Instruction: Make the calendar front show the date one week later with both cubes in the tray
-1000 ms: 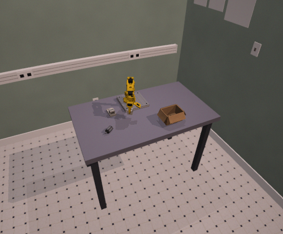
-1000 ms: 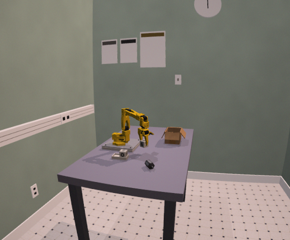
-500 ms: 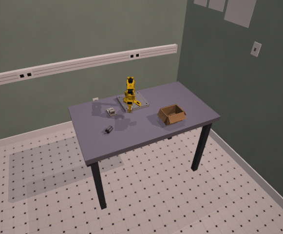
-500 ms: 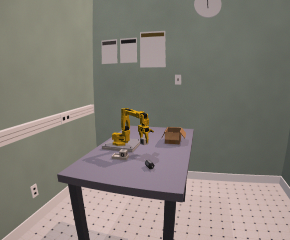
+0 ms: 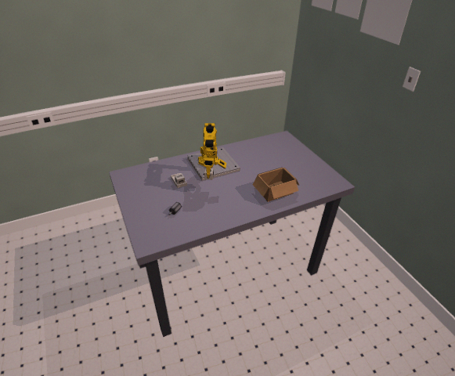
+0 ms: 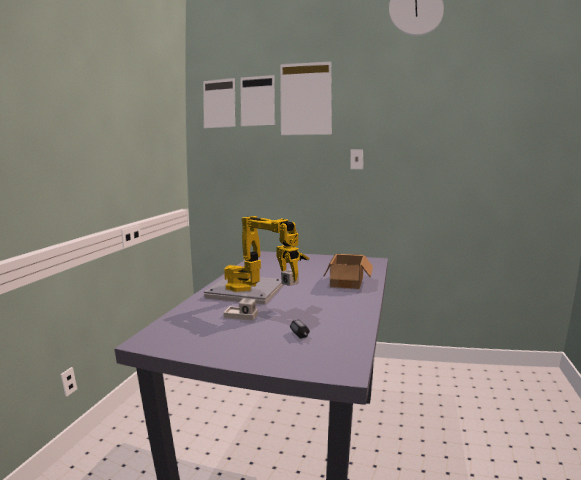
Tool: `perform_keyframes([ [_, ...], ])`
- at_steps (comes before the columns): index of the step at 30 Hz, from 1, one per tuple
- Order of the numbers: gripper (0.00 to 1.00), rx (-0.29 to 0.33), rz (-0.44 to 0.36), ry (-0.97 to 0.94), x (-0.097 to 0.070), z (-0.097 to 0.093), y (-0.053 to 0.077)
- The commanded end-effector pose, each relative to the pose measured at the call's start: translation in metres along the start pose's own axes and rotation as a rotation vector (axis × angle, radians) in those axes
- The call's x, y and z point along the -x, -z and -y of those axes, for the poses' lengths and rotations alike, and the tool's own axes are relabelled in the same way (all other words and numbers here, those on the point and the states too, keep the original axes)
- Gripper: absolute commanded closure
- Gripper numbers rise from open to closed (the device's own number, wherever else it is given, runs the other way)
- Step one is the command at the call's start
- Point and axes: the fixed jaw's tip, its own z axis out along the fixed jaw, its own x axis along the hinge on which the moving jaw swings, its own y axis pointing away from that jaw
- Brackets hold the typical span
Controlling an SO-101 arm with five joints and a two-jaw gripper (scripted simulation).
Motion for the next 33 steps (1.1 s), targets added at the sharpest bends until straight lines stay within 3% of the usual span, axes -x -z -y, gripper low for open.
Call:
perform_keyframes([
  [1,1.00,-0.035,0.006,0.003,-0.001,0.003,0.007],
  [19,1.00,-0.035,0.005,-0.026,-0.006,0.004,0.007],
  [27,1.00,-0.033,0.004,-0.206,-0.037,0.005,0.006],
  [29,1.00,-0.033,0.004,-0.206,-0.037,0.005,0.006],
  [33,1.00,-0.031,0.003,-0.351,-0.063,0.001,0.006],
])
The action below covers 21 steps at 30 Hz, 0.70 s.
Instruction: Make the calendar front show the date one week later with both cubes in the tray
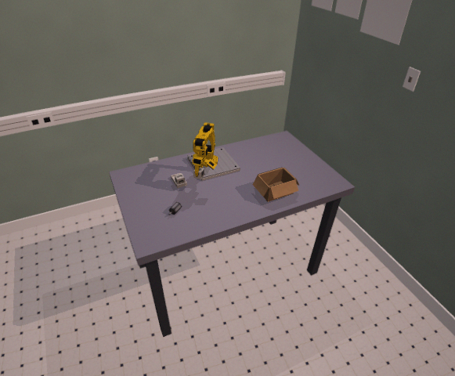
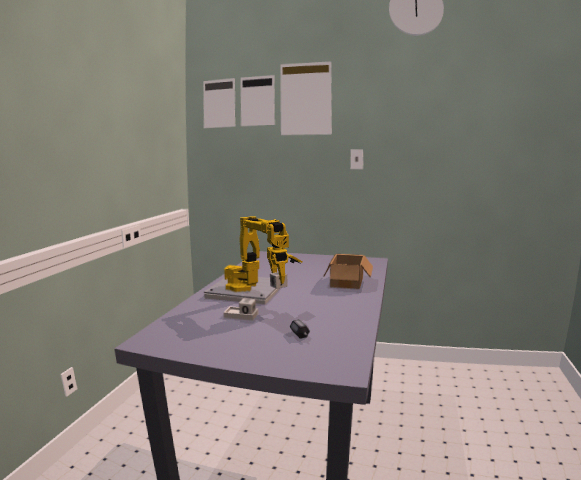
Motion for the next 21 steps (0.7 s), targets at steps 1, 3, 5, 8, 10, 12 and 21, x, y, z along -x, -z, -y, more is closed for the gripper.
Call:
perform_keyframes([
  [1,1.00,-0.018,0.002,-0.139,-0.025,0.005,0.004],
  [3,1.00,-0.017,0.001,-0.221,-0.039,0.004,0.003],
  [5,1.00,-0.016,0.000,-0.304,-0.054,0.003,0.003],
  [8,1.00,-0.015,-0.002,-0.423,-0.075,-0.002,0.003],
  [10,1.00,-0.014,-0.002,-0.496,-0.087,-0.005,0.003],
  [12,1.00,-0.013,-0.003,-0.530,-0.093,-0.007,0.003],
  [21,1.00,-0.011,-0.004,-0.709,-0.121,-0.021,0.002],
])
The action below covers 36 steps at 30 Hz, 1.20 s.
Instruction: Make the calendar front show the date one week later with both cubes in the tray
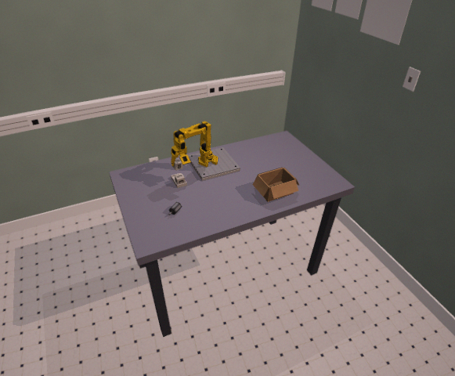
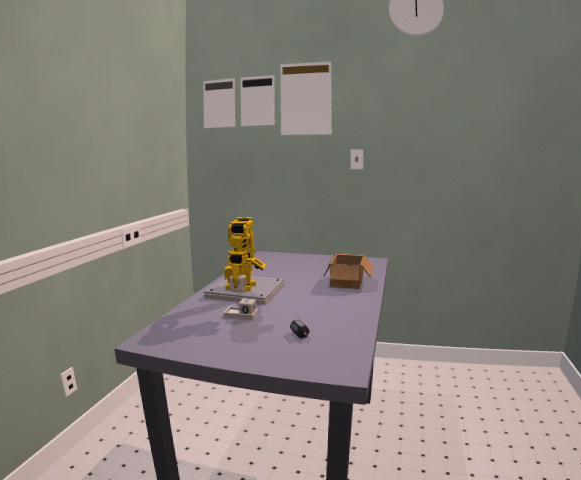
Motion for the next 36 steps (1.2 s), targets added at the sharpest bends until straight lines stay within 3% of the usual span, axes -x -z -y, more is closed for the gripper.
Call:
perform_keyframes([
  [1,1.00,0.008,-0.001,-0.065,-0.010,0.003,0.000],
  [15,1.00,0.008,-0.001,-0.084,-0.014,0.003,-0.002],
  [36,1.00,0.008,-0.001,-0.084,-0.014,0.003,-0.025],
])
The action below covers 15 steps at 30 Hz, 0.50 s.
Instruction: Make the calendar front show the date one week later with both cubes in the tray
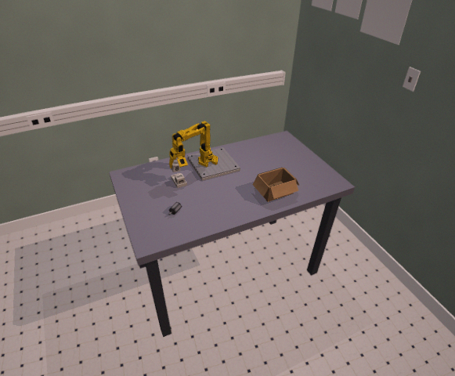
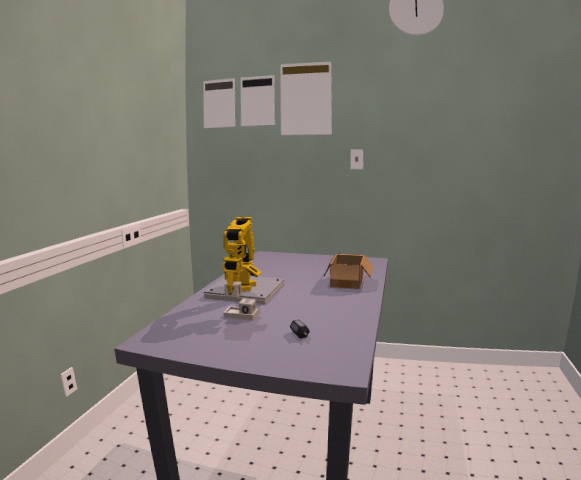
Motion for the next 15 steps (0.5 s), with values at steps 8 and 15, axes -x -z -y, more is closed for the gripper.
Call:
perform_keyframes([
  [8,1.00,0.071,-0.009,-0.029,-0.001,-0.008,-0.016],
  [15,1.00,0.071,-0.009,-0.029,-0.001,-0.008,-0.016],
])
